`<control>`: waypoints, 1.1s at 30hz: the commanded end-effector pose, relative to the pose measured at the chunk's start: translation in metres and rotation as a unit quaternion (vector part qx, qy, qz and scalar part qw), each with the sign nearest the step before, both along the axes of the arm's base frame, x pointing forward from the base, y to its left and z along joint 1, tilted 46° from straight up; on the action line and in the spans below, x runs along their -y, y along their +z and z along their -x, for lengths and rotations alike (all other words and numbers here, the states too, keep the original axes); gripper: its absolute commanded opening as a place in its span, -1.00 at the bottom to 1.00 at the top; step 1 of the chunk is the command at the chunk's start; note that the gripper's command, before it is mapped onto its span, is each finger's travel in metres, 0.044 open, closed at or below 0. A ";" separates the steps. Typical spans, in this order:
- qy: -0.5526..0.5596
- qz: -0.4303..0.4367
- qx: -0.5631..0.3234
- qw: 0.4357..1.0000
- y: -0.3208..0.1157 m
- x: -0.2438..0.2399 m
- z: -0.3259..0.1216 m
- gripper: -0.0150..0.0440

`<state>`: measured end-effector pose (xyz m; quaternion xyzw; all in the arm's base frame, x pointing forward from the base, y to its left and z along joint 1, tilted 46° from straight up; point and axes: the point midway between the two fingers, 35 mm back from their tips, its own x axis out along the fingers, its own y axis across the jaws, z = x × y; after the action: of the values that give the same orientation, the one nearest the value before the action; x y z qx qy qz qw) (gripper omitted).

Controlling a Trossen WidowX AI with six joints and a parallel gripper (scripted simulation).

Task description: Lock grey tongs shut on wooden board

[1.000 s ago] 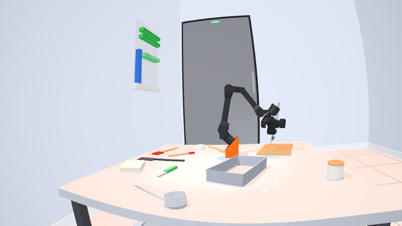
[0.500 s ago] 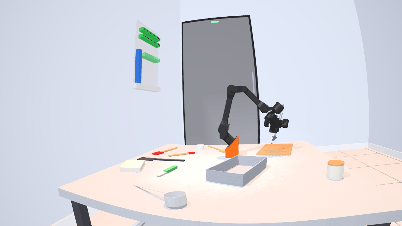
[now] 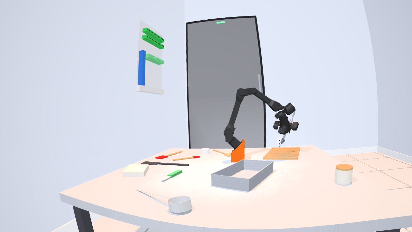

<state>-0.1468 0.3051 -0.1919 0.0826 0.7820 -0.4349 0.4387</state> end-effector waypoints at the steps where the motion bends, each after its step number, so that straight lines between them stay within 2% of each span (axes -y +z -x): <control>1: 0.024 0.017 0.025 0.999 -0.004 -0.002 0.002 -1.00; 16: 0.107 0.080 0.107 0.985 -0.003 -0.001 0.009 -1.00; 33: 0.213 0.146 0.195 0.946 0.018 0.005 0.014 -1.00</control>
<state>-0.1603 0.3021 -0.1777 -0.0496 0.6280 -0.4231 0.6513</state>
